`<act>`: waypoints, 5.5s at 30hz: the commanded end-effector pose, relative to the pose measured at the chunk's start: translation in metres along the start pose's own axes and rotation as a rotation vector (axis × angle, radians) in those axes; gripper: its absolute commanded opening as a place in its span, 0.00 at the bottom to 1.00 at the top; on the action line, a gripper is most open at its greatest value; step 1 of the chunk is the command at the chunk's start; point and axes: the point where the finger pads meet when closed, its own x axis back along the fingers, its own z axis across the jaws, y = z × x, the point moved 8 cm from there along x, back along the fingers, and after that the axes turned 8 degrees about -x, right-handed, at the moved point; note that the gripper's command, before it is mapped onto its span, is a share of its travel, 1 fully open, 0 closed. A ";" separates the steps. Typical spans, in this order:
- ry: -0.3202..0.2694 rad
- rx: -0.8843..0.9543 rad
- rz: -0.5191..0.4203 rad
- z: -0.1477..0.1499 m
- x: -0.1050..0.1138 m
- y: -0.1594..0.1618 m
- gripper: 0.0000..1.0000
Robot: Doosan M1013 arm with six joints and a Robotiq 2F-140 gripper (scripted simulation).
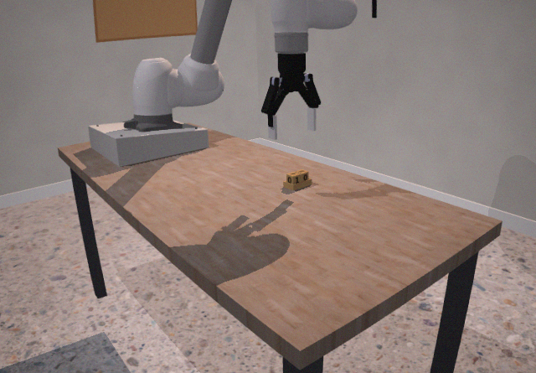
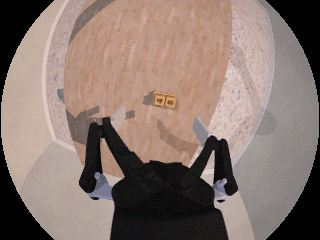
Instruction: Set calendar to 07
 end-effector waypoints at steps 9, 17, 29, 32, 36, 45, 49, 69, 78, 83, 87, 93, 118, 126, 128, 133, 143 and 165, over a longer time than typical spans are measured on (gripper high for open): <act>0.000 -0.162 0.000 0.000 -0.003 0.000 1.00; 0.000 -0.476 0.000 0.000 -0.010 0.000 1.00; 0.001 -0.877 0.001 0.000 -0.018 0.000 1.00; 0.000 -0.987 0.001 0.000 -0.021 0.000 1.00; 0.000 -1.060 0.001 0.000 -0.022 0.000 1.00; 0.000 -1.407 0.001 0.000 -0.030 0.000 1.00; 0.000 -1.553 0.001 0.000 -0.033 0.000 1.00; 0.000 -1.570 0.001 0.000 -0.033 0.000 0.35; 0.000 -1.570 0.001 0.000 -0.033 0.000 0.35; 0.000 -1.570 0.001 0.000 -0.033 0.000 0.35; 0.000 -1.570 0.001 0.000 -0.033 0.000 0.35; 0.000 -1.570 0.001 0.000 -0.033 0.000 0.35; 0.000 -1.570 0.001 0.000 -0.056 0.000 0.35; 0.000 -1.570 0.001 0.000 -0.066 0.000 0.35; 0.000 -1.570 0.001 0.000 -0.069 0.000 0.35; 0.000 -1.570 0.001 0.000 -0.076 0.000 0.35; 0.000 -1.570 0.001 0.000 -0.083 0.000 0.35; 0.000 -1.570 0.001 0.000 -0.085 0.000 0.35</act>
